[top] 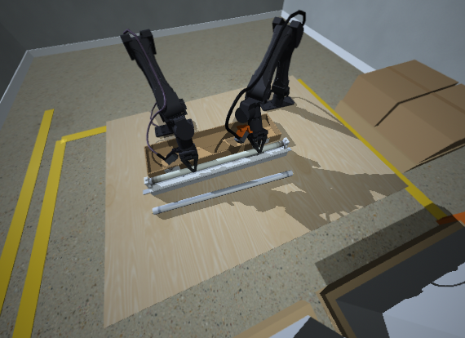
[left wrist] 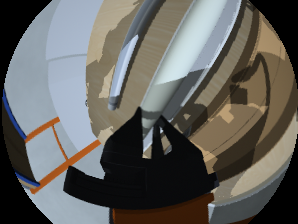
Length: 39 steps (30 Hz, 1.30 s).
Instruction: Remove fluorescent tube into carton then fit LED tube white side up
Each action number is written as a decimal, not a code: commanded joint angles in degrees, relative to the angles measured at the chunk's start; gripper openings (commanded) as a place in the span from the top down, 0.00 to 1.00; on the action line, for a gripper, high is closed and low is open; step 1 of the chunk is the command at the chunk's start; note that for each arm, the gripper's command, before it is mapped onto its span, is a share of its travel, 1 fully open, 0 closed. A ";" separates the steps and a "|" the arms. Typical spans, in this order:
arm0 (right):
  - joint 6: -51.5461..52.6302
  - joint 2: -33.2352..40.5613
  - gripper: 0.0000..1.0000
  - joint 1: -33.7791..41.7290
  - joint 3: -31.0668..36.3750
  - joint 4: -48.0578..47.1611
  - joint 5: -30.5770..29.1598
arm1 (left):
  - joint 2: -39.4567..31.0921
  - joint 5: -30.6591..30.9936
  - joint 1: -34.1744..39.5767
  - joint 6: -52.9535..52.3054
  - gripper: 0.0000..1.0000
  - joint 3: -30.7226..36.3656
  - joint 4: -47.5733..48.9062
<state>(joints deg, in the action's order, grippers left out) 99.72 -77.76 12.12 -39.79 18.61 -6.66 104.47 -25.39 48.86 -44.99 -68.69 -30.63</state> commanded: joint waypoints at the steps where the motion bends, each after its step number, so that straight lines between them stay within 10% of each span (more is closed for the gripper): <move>1: -0.31 2.68 0.89 0.86 3.07 -2.86 -1.44 | -2.25 -2.46 1.44 0.63 0.89 2.14 3.17; 39: -1.94 9.46 0.89 3.54 21.94 -30.42 -6.49 | -4.61 -17.45 7.49 -3.19 0.89 17.44 26.97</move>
<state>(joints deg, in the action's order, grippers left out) 98.59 -70.81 14.68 -20.23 -12.93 -11.46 101.73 -41.34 54.72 -48.27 -52.45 -3.60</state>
